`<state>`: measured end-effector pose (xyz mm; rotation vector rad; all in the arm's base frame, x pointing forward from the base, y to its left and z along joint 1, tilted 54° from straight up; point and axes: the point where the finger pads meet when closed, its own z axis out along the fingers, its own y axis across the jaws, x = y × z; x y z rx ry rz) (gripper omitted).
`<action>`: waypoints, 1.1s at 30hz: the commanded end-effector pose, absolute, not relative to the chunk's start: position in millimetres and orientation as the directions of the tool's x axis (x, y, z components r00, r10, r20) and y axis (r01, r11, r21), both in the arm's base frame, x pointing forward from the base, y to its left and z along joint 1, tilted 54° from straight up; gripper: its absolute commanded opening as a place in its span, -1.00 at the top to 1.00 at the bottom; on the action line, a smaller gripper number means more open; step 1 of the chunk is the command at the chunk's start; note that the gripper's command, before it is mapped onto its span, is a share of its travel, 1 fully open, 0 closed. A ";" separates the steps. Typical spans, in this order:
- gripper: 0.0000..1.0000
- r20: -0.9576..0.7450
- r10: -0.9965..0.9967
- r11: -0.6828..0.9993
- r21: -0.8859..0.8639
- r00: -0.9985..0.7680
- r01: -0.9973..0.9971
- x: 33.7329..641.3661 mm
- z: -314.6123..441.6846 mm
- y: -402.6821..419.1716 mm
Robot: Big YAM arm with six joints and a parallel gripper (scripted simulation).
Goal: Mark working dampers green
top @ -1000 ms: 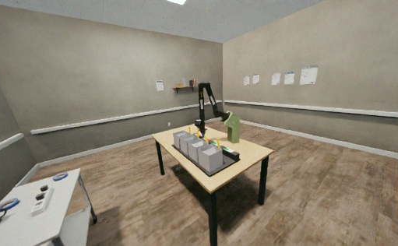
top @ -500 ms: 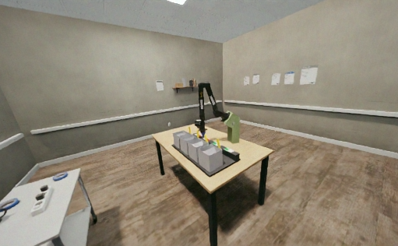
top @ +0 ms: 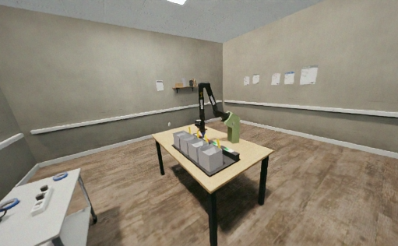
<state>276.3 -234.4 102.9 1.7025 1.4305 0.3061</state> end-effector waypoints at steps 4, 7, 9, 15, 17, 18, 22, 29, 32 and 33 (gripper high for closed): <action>1.00 -0.329 0.892 0.040 0.740 0.310 0.671 281.2 107.7 -233.8; 1.00 -0.329 0.892 0.040 0.740 0.310 0.671 281.2 107.7 -233.8; 1.00 -0.329 0.892 0.040 0.740 0.310 0.671 281.2 107.7 -233.8; 1.00 -0.329 0.892 0.040 0.740 0.310 0.671 281.4 108.0 -233.9; 1.00 -0.329 0.892 0.039 0.739 0.309 0.672 281.4 108.0 -233.9; 1.00 -0.328 0.893 0.039 0.739 0.309 0.673 281.4 107.9 -233.8; 1.00 -0.326 0.894 0.036 0.736 0.308 0.676 280.4 106.1 -232.9; 1.00 -0.326 0.894 0.036 0.736 0.308 0.676 280.2 105.7 -232.6; 1.00 -0.326 0.894 0.036 0.736 0.308 0.676 280.2 105.7 -232.6; 1.00 -0.326 0.894 0.036 0.736 0.308 0.676 280.2 105.7 -232.6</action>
